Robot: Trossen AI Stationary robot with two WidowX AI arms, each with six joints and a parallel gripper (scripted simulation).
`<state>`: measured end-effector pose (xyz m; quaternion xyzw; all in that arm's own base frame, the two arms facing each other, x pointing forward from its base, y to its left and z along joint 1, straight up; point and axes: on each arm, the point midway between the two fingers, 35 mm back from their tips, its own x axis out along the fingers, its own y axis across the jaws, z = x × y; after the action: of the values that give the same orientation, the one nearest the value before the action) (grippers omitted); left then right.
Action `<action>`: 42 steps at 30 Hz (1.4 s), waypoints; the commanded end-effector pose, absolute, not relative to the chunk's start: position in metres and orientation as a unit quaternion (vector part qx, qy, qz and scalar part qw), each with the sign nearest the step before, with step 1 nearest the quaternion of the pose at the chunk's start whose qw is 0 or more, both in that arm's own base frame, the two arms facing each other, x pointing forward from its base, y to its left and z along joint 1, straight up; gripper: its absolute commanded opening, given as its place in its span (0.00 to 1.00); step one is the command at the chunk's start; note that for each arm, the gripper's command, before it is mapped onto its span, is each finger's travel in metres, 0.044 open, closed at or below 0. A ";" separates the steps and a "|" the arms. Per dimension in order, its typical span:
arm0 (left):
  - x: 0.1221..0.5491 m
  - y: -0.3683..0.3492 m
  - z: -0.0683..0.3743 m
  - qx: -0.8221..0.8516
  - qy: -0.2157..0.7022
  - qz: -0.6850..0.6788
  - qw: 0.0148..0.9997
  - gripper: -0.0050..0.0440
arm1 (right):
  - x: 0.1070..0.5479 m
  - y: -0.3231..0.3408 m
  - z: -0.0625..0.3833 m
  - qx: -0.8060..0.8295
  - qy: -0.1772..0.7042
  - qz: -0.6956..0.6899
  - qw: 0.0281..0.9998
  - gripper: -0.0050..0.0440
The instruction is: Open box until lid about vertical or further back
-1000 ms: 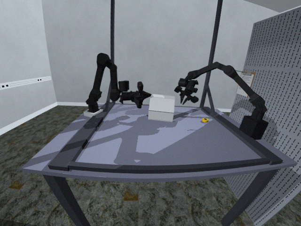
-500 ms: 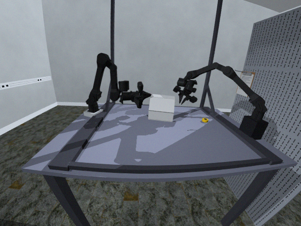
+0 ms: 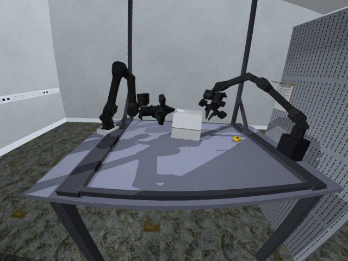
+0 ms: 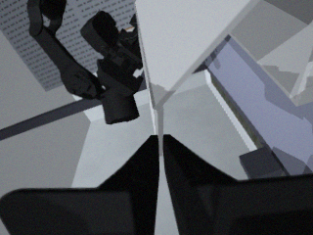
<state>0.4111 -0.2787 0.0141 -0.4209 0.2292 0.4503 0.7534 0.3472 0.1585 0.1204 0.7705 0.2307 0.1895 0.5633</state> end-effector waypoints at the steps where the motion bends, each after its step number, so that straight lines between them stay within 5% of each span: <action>1: 0.417 -0.281 0.023 -0.430 0.224 0.445 0.753 0.22 | 0.348 0.159 0.126 0.770 0.226 0.198 0.562 0.12; 42: 0.443 -0.282 0.024 -0.435 0.222 0.438 0.755 0.22 | 0.348 0.159 0.126 0.770 0.226 0.198 0.562 0.12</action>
<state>0.4367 -0.2809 0.0142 -0.4259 0.2277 0.4433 0.7551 0.3472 0.1585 0.1204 0.7705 0.2307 0.1895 0.5633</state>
